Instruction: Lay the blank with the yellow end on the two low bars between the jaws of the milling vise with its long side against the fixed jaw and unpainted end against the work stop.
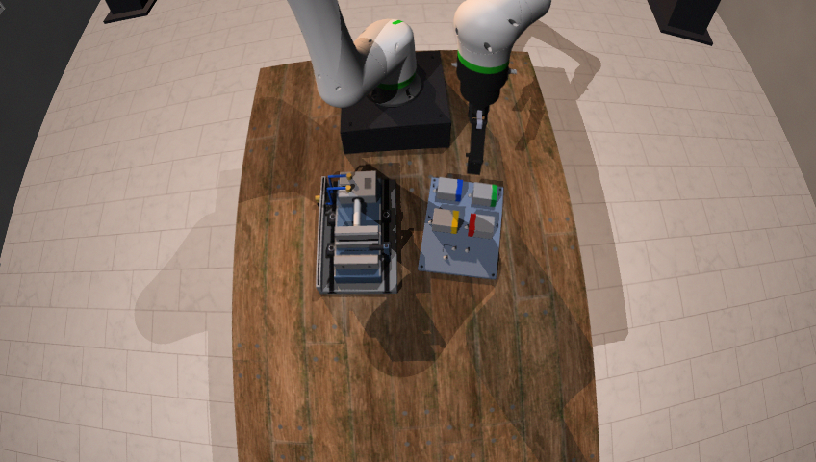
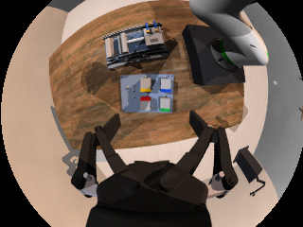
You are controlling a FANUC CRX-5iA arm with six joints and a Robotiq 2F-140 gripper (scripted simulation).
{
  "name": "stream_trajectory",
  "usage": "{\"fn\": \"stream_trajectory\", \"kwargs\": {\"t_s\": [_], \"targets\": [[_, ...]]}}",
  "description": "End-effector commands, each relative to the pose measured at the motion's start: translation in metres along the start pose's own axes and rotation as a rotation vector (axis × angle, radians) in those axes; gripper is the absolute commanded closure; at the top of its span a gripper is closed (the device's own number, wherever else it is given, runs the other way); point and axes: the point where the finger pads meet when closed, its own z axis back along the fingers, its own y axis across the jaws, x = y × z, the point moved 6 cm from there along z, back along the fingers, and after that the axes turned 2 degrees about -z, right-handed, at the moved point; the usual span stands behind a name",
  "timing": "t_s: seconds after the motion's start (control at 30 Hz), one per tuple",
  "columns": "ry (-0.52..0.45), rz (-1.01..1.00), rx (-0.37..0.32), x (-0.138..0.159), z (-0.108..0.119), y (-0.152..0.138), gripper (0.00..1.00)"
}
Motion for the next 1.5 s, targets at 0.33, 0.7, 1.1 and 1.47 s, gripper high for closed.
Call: {"fn": "stream_trajectory", "kwargs": {"t_s": [0.33, 0.7, 1.1, 1.47], "targets": [[-0.001, 0.174, -0.001, 0.0014, -0.0020, -0.0004, 0.00], [-0.001, 0.186, -0.001, 0.0012, -0.0016, -0.0004, 0.00], [-0.001, 0.101, -0.001, 0.0010, -0.0011, -0.0004, 0.00], [-0.001, -0.037, -0.001, 0.0007, -0.0005, -0.0004, 0.00]]}}
